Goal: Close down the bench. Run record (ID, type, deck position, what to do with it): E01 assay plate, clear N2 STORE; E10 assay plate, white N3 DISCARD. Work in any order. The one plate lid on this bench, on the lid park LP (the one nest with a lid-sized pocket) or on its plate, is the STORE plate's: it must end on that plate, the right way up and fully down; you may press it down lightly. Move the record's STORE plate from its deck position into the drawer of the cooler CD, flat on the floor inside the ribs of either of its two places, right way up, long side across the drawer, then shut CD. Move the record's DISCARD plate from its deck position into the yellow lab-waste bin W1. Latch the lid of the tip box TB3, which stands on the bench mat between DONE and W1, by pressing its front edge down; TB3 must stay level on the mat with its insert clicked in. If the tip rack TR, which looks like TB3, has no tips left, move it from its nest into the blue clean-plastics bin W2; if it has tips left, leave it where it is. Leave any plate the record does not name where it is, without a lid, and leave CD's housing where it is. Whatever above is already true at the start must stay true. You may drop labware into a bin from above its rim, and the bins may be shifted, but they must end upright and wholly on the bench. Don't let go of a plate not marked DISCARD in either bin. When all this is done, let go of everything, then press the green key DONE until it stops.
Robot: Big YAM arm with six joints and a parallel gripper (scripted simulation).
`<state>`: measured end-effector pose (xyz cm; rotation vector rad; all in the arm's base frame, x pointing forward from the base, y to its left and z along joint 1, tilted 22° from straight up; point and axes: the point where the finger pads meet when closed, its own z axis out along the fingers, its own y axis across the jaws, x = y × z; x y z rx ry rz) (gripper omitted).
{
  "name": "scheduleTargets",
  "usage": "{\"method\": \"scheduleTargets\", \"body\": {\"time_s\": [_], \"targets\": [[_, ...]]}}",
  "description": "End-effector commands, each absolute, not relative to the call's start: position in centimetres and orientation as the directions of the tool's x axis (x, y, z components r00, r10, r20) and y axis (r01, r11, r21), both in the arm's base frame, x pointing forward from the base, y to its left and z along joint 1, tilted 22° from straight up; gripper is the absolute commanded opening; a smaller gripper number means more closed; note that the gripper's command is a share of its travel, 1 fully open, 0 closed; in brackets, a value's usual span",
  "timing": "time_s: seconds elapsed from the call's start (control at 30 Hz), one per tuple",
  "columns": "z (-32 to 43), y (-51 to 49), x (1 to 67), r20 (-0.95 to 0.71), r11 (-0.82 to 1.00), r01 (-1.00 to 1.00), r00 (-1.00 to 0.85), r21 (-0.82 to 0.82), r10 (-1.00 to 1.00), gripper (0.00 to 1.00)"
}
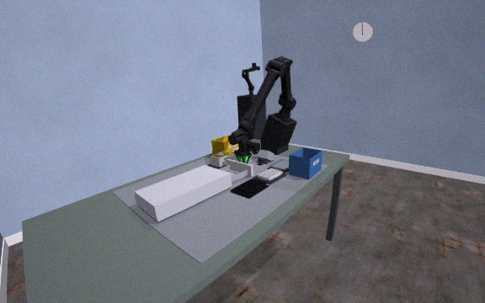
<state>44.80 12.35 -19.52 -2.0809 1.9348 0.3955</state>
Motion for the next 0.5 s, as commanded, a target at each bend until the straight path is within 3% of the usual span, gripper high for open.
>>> {"method": "scheduleTargets", "body": {"time_s": [0.0, 0.47], "targets": [[-18.73, 12.82, 44.18, -0.381, -0.074, -0.997, 0.07, -0.004, -0.922, 0.3], [-18.84, 12.79, 44.11, -0.381, -0.074, -0.997, 0.069, -0.002, -0.922, 0.3]]}}
